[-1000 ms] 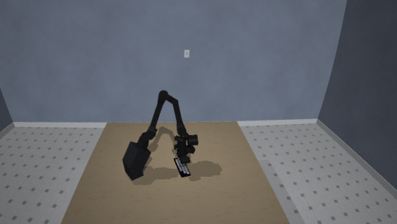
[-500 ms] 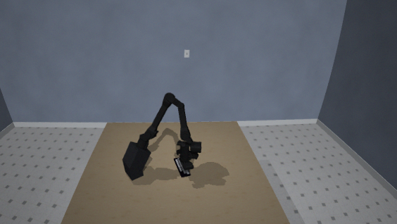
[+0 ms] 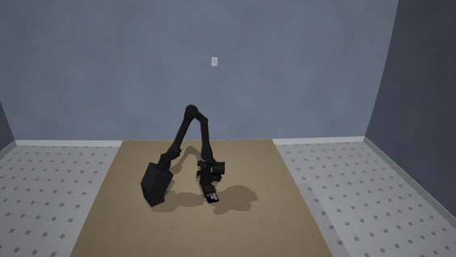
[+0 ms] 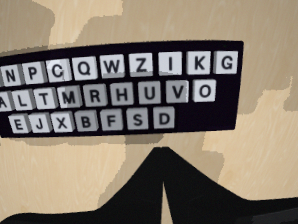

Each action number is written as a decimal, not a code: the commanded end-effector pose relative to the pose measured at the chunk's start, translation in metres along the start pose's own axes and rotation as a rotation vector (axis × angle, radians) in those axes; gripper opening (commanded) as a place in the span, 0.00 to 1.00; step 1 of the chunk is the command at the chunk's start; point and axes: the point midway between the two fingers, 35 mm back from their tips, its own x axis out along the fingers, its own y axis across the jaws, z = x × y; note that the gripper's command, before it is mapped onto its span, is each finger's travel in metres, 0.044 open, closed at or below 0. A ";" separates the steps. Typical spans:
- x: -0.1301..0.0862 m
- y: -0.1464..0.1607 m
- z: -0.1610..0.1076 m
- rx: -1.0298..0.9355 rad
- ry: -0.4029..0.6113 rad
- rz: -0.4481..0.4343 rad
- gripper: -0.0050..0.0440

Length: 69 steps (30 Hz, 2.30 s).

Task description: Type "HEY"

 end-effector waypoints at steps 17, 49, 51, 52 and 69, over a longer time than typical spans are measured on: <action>-0.001 0.075 0.001 -0.003 -0.014 -0.009 0.10; 0.013 0.024 0.031 -0.003 -0.014 -0.009 0.10; 0.016 0.024 0.031 -0.003 -0.014 -0.009 0.10; 0.017 0.024 0.031 -0.003 -0.014 -0.009 0.10; 0.026 0.024 0.031 -0.003 -0.014 -0.009 0.10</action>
